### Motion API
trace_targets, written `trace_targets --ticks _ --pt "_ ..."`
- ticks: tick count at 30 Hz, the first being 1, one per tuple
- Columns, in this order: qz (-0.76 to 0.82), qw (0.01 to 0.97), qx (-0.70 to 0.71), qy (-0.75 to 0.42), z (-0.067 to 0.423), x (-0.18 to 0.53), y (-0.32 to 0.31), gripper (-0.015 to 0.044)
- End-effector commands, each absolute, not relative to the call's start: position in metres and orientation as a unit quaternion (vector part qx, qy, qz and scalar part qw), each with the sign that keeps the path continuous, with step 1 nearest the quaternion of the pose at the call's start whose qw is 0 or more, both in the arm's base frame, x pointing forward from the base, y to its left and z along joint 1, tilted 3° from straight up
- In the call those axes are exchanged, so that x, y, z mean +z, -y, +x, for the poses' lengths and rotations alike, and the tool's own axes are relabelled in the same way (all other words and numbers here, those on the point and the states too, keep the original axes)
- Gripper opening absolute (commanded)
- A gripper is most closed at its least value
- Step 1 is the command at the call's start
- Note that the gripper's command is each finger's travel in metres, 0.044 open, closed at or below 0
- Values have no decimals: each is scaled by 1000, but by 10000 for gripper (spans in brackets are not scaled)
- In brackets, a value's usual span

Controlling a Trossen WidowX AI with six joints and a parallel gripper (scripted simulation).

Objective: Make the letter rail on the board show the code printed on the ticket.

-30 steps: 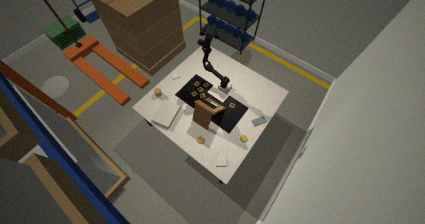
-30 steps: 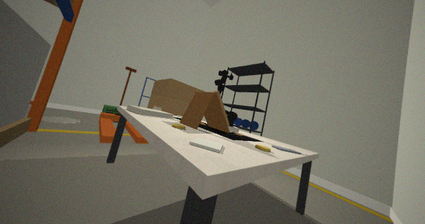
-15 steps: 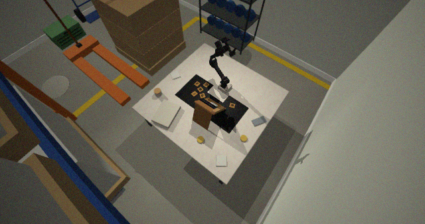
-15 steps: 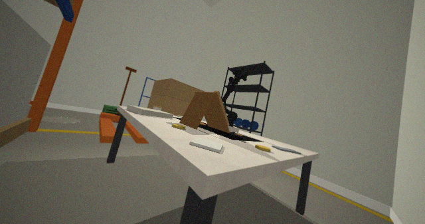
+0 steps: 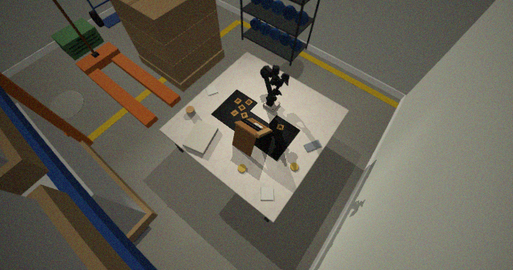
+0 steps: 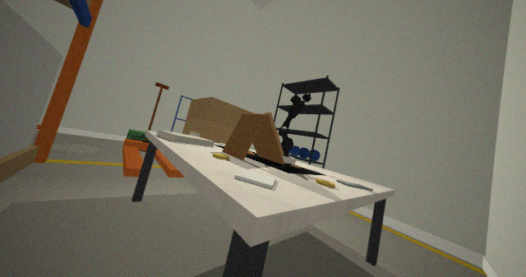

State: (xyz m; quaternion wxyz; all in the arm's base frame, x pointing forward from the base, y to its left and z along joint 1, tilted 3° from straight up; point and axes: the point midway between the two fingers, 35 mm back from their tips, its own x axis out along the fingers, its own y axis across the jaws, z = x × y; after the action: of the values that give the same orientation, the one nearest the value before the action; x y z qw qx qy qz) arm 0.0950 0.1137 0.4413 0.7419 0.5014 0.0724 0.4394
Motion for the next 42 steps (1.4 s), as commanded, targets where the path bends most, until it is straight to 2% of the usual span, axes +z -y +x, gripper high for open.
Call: trace_targets --ticks 1,9,17,36,42 --pt "411 841 338 -92 138 377 -120 440" --pt "201 952 157 -168 190 254 -91 440" --pt "-10 957 23 -289 197 147 -37 440" --pt "-20 955 23 -294 196 146 -36 440" --pt "-183 913 108 -347 202 182 -34 440"
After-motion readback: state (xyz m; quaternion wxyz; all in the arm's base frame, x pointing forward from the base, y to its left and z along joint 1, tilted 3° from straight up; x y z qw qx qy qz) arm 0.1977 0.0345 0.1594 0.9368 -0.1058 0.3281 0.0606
